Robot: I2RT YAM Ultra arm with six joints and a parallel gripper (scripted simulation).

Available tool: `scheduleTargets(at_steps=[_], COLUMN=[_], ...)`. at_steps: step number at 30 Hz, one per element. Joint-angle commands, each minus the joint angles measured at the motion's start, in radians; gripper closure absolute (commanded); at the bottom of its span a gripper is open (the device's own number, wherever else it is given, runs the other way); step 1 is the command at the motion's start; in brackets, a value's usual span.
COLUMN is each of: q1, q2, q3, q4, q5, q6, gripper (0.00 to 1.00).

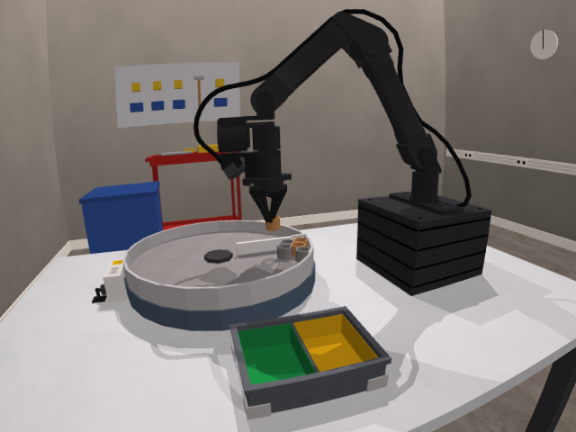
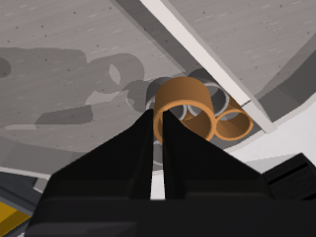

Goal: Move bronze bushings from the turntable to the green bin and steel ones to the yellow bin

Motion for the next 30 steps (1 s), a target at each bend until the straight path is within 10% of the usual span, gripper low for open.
scheduleTargets(at_steps=[1, 30], q1=[0.002, 0.136], q2=[-0.031, 0.009], q3=[0.029, 0.036], q4=[-0.007, -0.013], q5=[0.012, 0.011], q6=[0.004, 0.133], gripper=[1.0, 1.0])
